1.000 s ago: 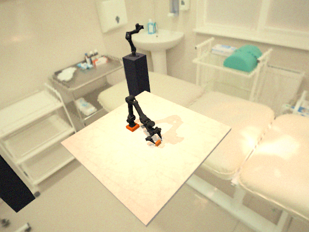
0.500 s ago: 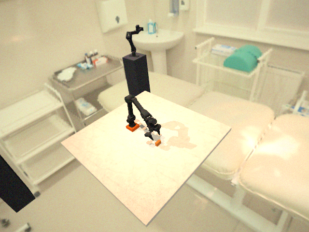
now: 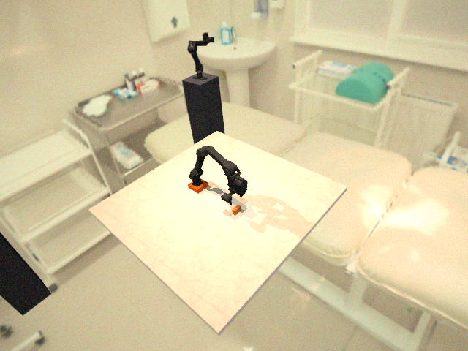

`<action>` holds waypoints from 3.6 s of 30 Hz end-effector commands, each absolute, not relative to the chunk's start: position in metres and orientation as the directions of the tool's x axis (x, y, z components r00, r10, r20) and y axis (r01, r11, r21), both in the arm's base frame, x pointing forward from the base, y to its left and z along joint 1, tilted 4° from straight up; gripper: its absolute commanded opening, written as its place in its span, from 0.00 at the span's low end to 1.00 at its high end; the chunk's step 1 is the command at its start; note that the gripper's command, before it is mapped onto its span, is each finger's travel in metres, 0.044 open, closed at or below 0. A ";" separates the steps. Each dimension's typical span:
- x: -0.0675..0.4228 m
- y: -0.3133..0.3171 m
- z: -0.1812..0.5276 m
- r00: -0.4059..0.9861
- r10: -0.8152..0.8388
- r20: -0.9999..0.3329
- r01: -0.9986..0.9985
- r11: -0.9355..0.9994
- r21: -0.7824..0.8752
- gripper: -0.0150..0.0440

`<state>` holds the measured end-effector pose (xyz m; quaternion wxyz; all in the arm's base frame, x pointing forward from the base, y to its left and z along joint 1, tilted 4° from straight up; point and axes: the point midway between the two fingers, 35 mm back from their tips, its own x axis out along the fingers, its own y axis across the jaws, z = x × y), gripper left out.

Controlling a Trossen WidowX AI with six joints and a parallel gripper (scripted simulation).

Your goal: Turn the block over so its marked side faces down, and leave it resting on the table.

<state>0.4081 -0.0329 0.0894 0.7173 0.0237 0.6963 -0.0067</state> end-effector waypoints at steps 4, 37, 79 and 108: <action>0.408 -0.033 0.091 -0.032 0.022 -0.999 0.038 0.999 0.020 1.00; 0.404 -0.031 0.014 -0.032 0.022 -0.999 0.038 0.999 0.021 1.00; 0.405 -0.032 0.040 -0.030 0.022 -0.999 0.038 0.999 0.021 0.25; 0.408 -0.032 0.024 0.349 0.006 -0.937 0.040 0.999 0.021 0.25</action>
